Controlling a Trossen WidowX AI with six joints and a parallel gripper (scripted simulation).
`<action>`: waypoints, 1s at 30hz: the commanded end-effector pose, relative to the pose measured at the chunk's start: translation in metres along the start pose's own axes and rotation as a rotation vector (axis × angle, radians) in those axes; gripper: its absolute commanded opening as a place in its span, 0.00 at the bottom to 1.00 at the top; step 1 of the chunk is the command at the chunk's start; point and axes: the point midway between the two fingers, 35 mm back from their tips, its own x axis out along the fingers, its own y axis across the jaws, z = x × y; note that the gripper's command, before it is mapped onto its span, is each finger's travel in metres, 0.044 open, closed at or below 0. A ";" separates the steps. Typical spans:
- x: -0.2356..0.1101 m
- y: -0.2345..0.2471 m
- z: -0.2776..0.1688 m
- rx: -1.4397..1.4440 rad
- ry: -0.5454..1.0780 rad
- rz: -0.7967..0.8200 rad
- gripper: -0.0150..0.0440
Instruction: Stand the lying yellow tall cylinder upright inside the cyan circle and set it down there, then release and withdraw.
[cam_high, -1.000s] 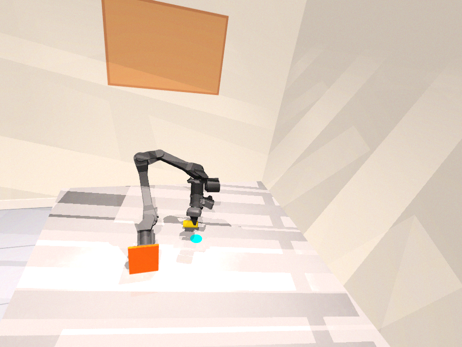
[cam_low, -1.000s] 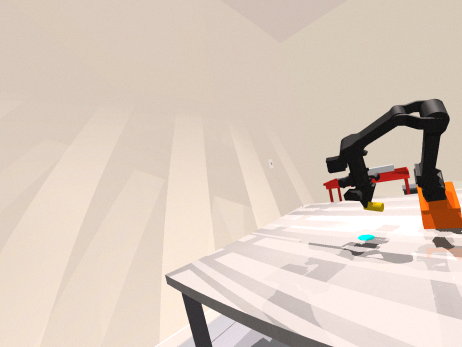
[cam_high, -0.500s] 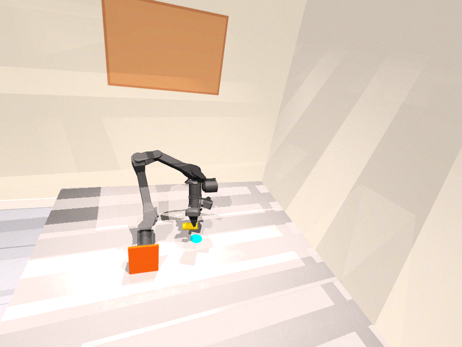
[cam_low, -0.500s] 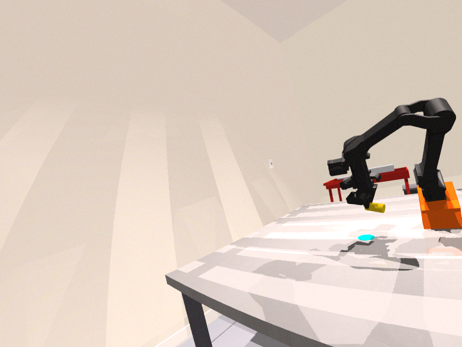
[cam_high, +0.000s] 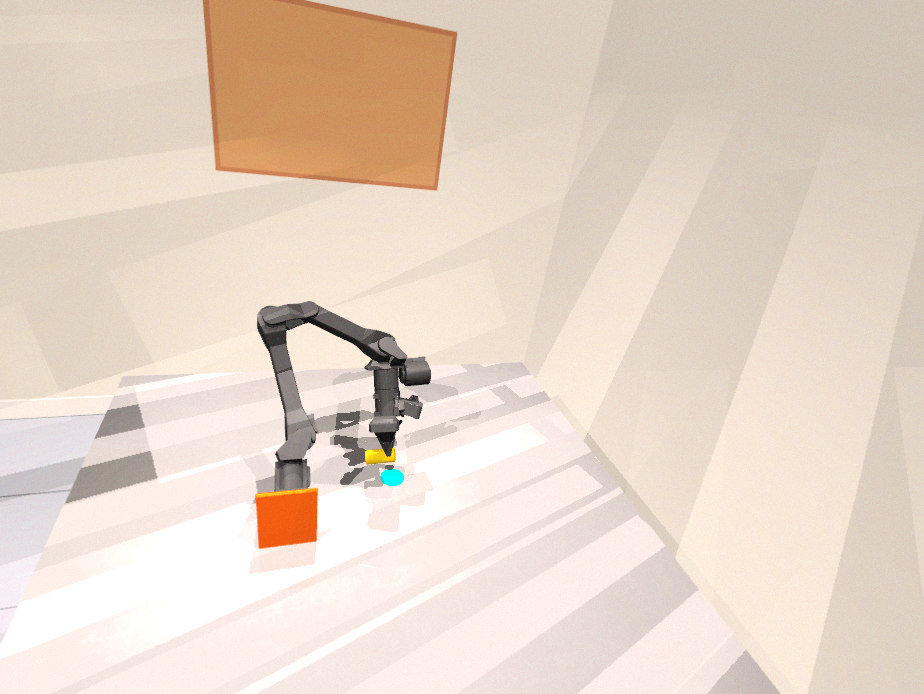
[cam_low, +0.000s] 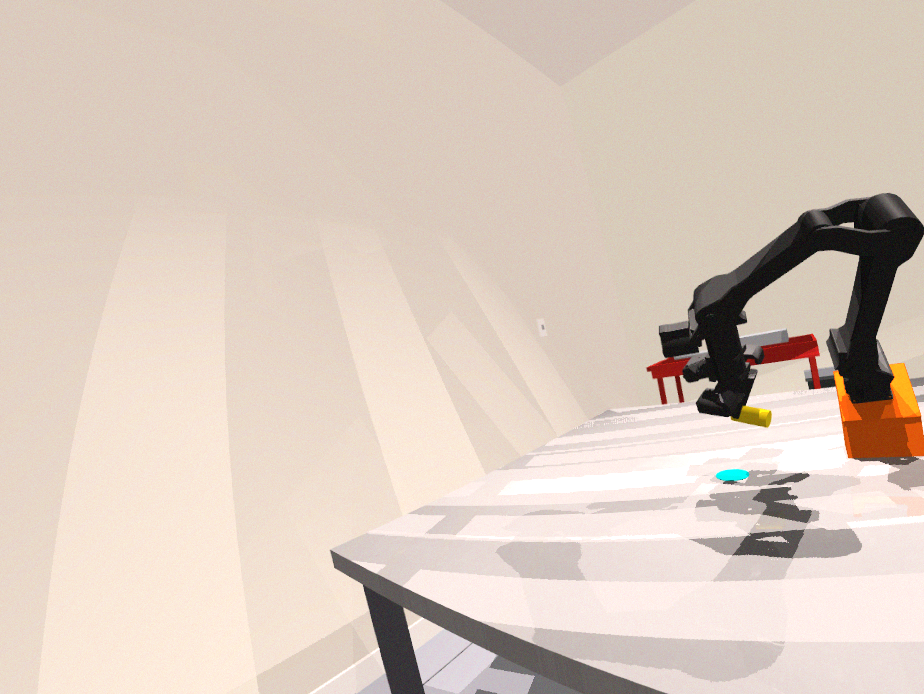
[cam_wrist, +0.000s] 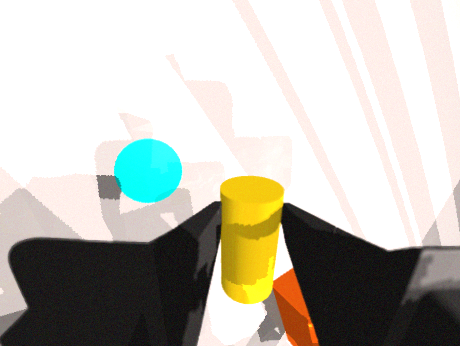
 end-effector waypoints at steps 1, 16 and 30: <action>0.002 -0.002 -0.002 0.003 -0.019 -0.023 0.43; 0.006 -0.003 -0.002 -0.001 -0.095 -0.081 0.43; 0.008 -0.004 -0.001 0.000 -0.173 -0.126 0.43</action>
